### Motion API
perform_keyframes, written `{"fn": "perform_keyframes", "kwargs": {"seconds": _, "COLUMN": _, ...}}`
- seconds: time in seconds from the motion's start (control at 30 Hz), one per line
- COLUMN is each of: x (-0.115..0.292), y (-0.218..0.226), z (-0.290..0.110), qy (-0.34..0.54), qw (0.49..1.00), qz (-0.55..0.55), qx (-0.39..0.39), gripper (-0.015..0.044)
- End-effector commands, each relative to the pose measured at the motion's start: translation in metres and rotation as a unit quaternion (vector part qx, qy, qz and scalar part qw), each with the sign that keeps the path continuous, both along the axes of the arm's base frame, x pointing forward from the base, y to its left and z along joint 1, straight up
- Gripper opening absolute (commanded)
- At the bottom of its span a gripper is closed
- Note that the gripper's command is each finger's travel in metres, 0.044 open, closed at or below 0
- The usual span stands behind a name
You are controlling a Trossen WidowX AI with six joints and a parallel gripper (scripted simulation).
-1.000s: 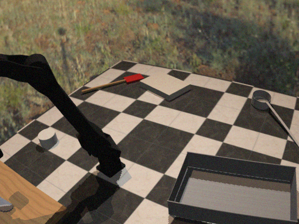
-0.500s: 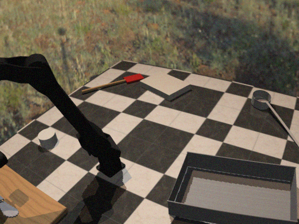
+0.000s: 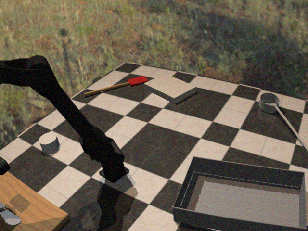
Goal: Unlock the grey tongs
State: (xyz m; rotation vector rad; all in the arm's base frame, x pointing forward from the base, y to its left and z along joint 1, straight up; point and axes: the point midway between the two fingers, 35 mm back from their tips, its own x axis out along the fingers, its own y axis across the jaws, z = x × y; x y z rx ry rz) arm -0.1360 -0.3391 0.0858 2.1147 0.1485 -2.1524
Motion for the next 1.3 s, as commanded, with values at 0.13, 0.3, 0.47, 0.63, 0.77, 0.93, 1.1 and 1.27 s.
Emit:
{"fn": "perform_keyframes", "kwargs": {"seconds": 0.13, "x": 0.0, "y": 0.0, "z": 0.0, "qy": 0.0, "qw": 1.0, "qz": 0.0, "qx": 0.0, "gripper": 0.0165}}
{"fn": "perform_keyframes", "kwargs": {"seconds": 0.3, "x": 0.0, "y": 0.0, "z": 0.0, "qy": 0.0, "qw": 1.0, "qz": 0.0, "qx": 0.0, "gripper": 0.0296}}
{"fn": "perform_keyframes", "kwargs": {"seconds": 0.47, "x": 0.0, "y": 0.0, "z": 0.0, "qy": 0.0, "qw": 1.0, "qz": 0.0, "qx": 0.0, "gripper": 0.0427}}
{"fn": "perform_keyframes", "kwargs": {"seconds": 0.63, "x": -0.001, "y": 0.002, "z": 0.002, "qy": 0.0, "qw": 1.0, "qz": 0.0, "qx": 0.0, "gripper": 0.044}}
{"fn": "perform_keyframes", "kwargs": {"seconds": 0.77, "x": -0.012, "y": 0.027, "z": 0.026, "qy": 0.0, "qw": 1.0, "qz": 0.002, "qx": -0.001, "gripper": 0.044}}
{"fn": "perform_keyframes", "kwargs": {"seconds": 0.93, "x": -0.026, "y": 0.096, "z": 0.078, "qy": 0.0, "qw": 1.0, "qz": 0.002, "qx": 0.002, "gripper": 0.044}}
{"fn": "perform_keyframes", "kwargs": {"seconds": 1.1, "x": -0.022, "y": 0.15, "z": 0.11, "qy": -0.001, "qw": 1.0, "qz": 0.003, "qx": 0.004, "gripper": 0.044}}
{"fn": "perform_keyframes", "kwargs": {"seconds": 1.27, "x": -0.022, "y": 0.15, "z": 0.11, "qy": -0.001, "qw": 1.0, "qz": 0.003, "qx": 0.004, "gripper": 0.044}}
